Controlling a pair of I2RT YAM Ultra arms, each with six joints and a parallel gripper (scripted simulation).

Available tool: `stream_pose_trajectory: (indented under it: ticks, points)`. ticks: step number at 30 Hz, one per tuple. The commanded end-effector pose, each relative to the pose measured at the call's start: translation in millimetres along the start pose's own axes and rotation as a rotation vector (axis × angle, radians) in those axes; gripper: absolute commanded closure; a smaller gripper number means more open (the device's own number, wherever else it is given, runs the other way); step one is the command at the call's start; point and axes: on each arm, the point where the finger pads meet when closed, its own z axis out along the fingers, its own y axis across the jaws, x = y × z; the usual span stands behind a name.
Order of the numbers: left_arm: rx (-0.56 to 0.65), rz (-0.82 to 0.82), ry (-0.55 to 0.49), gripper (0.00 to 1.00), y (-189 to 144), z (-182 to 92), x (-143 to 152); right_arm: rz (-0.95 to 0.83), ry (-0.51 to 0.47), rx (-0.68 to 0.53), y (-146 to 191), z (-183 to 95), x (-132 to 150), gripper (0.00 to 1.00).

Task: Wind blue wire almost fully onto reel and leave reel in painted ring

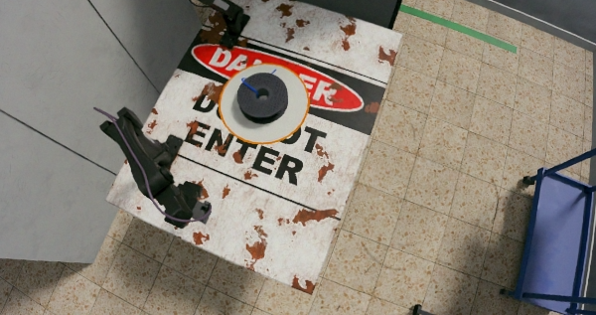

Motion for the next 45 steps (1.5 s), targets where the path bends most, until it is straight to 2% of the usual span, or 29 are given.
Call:
stream_pose_trajectory:
  ticks: [1,2,4,9,14,19,21,25,28,31,35,41,45]
  points:
    - [0.137,-0.004,-0.024,1.00,-50.5,-8.1,-9.6,0.004,-0.007,0.011,2.3,-8.1,3.1,0.00]
    - [0.184,-0.003,-0.024,1.00,-68.3,-11.0,-9.7,0.004,-0.007,0.011,2.3,-8.1,3.1,0.00]
    - [0.184,-0.003,-0.024,1.00,-68.3,-11.0,-9.7,0.004,-0.007,0.011,2.3,-8.1,3.1,0.00]
    - [0.475,0.000,-0.024,1.00,-173.1,-46.5,-9.4,0.004,-0.007,0.011,2.3,-8.1,3.1,0.00]
    - [0.792,0.004,-0.024,1.00,-270.2,-117.5,-8.3,0.004,-0.007,0.011,2.3,-8.1,3.1,0.00]
    - [1.109,0.008,-0.024,1.00,-340.4,-215.2,-6.4,0.004,-0.007,0.011,2.3,-8.1,3.1,0.00]
    - [1.109,0.008,-0.024,1.00,-340.4,-215.2,-6.4,0.004,-0.007,0.011,2.3,-8.1,3.1,0.00]
    - [1.362,0.011,-0.023,1.00,-372.4,-306.2,-4.4,0.004,-0.007,0.011,2.3,-8.1,3.1,0.00]
    - [1.552,0.014,-0.023,1.00,-380.8,-378.1,-2.8,0.004,-0.007,0.011,2.3,-8.1,3.1,0.00]
    - [1.742,0.016,-0.022,1.00,-375.5,-450.2,-1.0,0.004,-0.007,0.011,2.3,-8.1,3.1,0.00]
    - [1.990,0.020,-0.021,1.00,-348.2,-540.7,1.2,0.004,-0.007,0.011,2.3,-8.1,3.1,0.00]
    - [2.069,0.021,-0.020,1.00,-335.0,-567.6,1.9,0.004,-0.007,0.011,2.3,-8.1,3.1,0.00]
    - [2.093,0.021,-0.020,1.00,-330.5,-575.7,2.2,0.004,-0.007,0.011,2.3,-8.1,3.1,0.00]
